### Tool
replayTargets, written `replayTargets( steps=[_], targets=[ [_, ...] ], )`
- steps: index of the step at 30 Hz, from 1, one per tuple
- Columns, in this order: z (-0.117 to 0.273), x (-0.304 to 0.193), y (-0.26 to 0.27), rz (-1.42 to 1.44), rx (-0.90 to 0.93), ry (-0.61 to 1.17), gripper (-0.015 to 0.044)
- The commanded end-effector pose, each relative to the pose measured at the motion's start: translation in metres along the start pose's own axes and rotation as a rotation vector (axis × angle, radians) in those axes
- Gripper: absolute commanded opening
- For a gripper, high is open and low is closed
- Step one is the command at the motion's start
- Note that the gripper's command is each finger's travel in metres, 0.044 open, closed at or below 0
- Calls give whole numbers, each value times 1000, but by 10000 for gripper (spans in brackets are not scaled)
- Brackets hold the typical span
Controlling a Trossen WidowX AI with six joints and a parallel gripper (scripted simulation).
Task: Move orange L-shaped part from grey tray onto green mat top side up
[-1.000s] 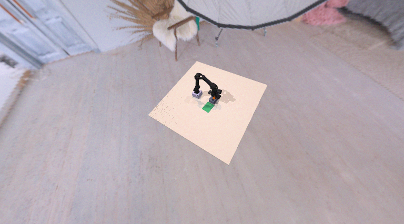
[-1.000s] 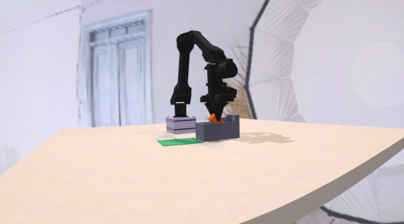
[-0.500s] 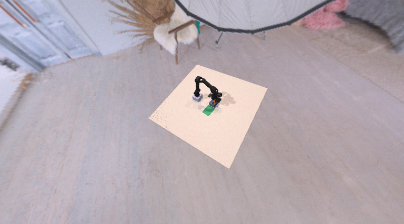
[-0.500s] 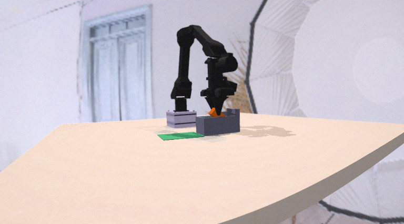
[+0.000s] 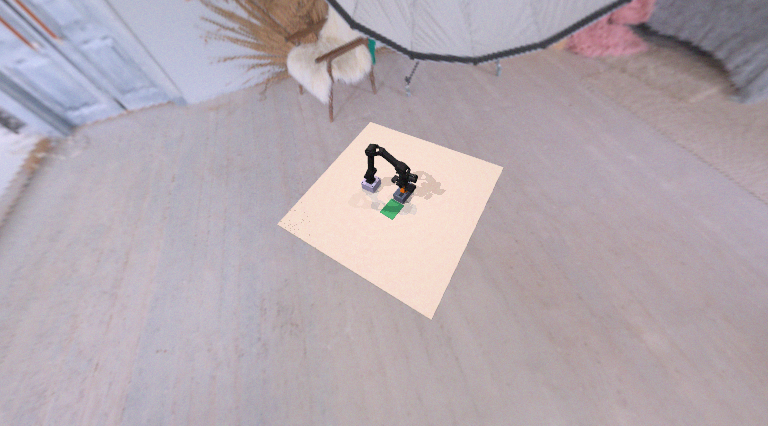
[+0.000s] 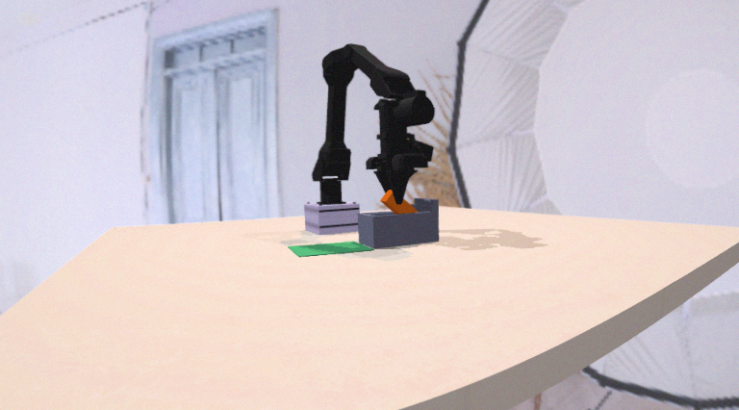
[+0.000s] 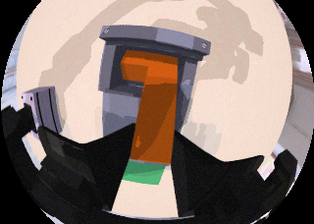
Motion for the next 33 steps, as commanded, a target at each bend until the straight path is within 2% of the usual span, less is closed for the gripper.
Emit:
replayTargets(
  steps=[1,33],
  targets=[
    [10,0,-1,3,-11,0,0],
    [60,0,-1,4,-10,1,0]
  ],
)
Point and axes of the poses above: the point midway between the two fingers, 35 mm back from their tips, its own z axis back along the fingers, its own y axis across the jaws, x = y × z, the point moved 6 cm from there along z, back along the fingers, and after that the axes turned 6 degrees about -z, right-handed, at the moved point
